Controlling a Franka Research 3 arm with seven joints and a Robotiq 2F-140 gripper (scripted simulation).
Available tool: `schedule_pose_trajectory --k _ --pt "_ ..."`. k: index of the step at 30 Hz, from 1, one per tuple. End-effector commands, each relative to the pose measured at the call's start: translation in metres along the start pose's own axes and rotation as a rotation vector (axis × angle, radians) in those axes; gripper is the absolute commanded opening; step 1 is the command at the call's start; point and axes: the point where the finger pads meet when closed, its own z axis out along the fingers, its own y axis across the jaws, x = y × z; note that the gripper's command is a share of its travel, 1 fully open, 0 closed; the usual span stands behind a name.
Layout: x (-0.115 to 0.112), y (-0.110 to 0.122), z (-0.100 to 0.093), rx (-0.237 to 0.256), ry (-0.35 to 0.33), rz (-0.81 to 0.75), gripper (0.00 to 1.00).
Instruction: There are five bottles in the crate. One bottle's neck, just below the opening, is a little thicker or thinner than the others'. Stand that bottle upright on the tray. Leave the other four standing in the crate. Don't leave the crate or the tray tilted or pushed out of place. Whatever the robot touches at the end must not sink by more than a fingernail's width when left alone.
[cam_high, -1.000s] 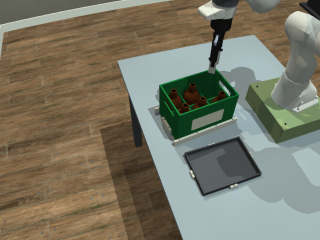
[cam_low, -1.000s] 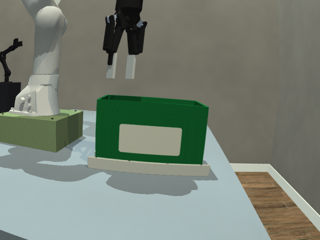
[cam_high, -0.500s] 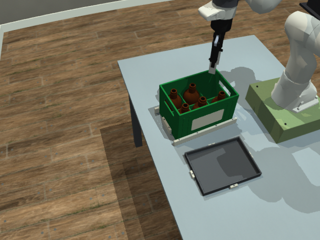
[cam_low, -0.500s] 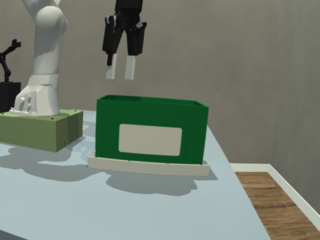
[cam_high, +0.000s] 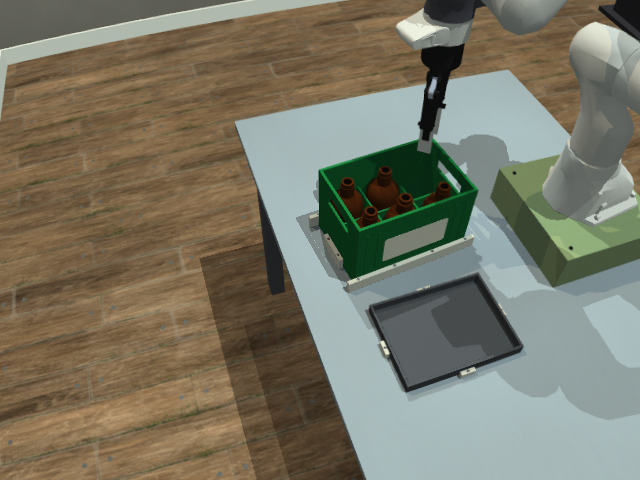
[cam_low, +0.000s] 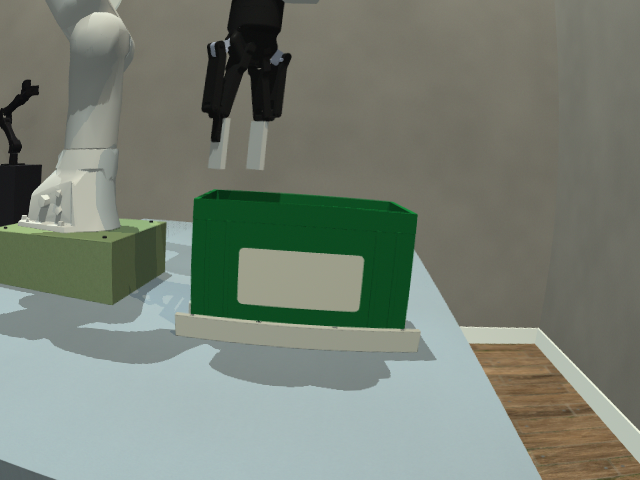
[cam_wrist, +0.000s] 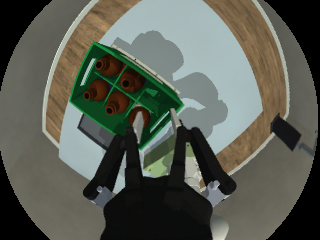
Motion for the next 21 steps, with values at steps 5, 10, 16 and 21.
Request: schedule_pose_trajectory --k 5,10,16,21 --pt "0.003 -0.001 0.008 0.003 0.008 -0.01 0.44" --pt "0.003 -0.001 0.014 0.003 0.008 -0.01 0.44" --pt "0.003 -0.001 0.021 0.003 0.008 -0.01 0.44" --pt "0.003 -0.001 0.023 0.003 0.008 -0.01 0.44"
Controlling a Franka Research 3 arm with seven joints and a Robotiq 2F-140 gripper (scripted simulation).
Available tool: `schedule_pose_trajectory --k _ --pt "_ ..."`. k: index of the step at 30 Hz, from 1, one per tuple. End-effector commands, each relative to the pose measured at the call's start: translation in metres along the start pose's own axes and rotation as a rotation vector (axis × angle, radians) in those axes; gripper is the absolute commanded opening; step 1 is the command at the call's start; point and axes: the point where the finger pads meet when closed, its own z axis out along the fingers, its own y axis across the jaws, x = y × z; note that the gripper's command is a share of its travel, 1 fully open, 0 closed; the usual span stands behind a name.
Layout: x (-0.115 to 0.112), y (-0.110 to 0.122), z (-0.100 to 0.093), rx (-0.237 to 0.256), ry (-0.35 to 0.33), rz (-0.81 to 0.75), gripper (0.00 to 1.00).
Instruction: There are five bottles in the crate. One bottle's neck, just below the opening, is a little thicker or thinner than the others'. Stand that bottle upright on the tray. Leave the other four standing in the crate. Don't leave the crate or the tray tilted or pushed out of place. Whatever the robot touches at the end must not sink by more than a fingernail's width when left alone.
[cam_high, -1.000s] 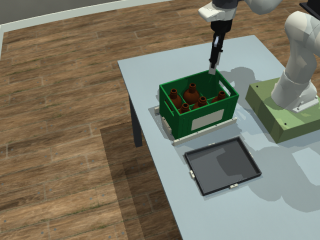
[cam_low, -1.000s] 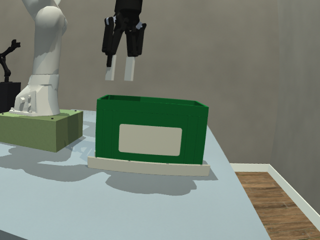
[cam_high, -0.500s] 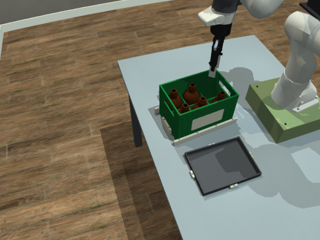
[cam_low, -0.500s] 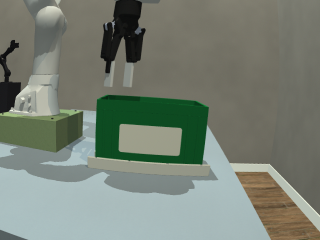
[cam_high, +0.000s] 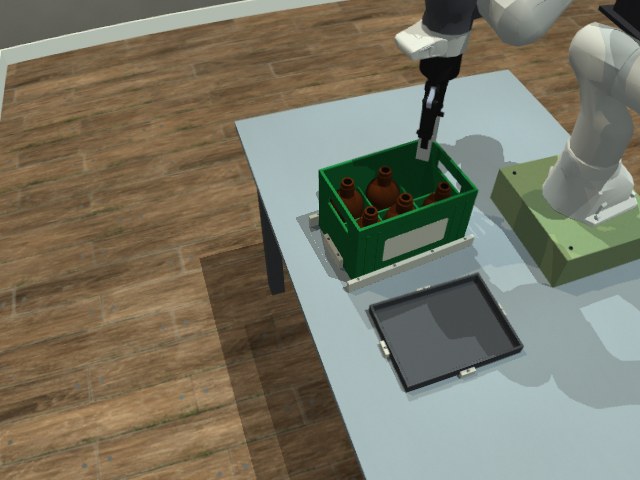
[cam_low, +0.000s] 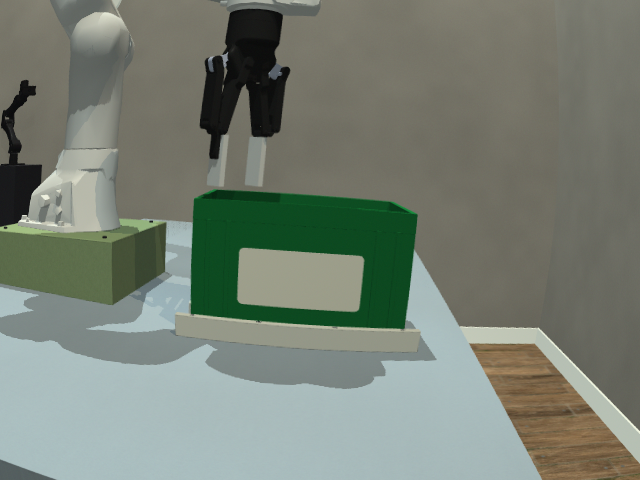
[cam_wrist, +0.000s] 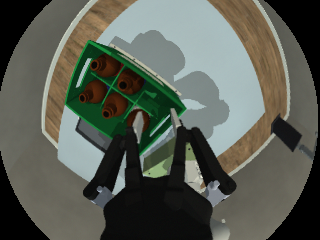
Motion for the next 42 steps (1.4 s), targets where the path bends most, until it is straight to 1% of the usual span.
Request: schedule_pose_trajectory --k 1,11,42 --pt "0.0022 -0.0014 0.0025 0.003 0.008 -0.009 0.44" --pt "0.0022 -0.0014 0.0063 0.003 0.008 -0.009 0.44" --pt "0.0022 -0.0014 0.0065 0.003 0.008 -0.009 0.44"
